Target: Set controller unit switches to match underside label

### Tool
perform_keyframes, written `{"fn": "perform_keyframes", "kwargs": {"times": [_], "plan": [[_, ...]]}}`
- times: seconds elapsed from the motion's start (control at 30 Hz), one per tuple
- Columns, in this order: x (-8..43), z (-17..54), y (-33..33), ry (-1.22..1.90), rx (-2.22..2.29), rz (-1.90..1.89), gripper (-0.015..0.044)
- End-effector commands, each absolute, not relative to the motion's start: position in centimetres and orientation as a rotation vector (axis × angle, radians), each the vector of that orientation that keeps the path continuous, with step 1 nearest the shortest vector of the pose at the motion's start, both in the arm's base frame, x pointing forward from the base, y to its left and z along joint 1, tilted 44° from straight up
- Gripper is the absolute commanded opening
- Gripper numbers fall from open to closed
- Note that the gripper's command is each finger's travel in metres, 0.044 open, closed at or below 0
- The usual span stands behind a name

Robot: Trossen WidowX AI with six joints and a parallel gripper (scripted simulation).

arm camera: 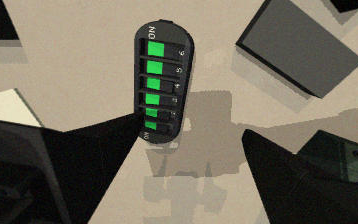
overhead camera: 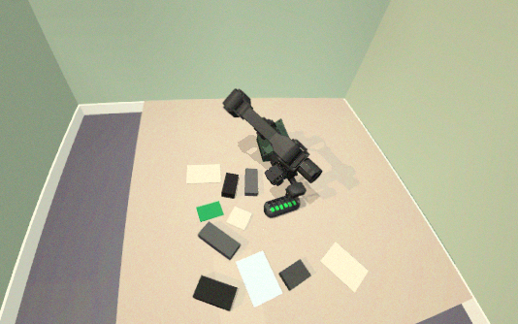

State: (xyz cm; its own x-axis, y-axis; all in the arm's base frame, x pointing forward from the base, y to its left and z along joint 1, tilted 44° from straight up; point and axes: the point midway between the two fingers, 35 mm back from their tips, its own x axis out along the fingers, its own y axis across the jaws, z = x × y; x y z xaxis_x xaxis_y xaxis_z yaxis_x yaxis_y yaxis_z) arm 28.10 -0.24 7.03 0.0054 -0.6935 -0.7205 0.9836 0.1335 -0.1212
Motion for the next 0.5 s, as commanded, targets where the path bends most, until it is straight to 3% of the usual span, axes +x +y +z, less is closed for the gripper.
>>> {"fn": "perform_keyframes", "kwargs": {"times": [0.0, 0.37, 0.47], "plan": [[29.8, 6.4, 0.2, 0.763, 0.485, -1.437, 0.0309], [35.3, 2.1, 1.1, 0.826, 0.435, -1.574, 0.0020], [36.4, 0.7, 1.1, 0.833, 0.423, -1.615, 0.0000]]}}
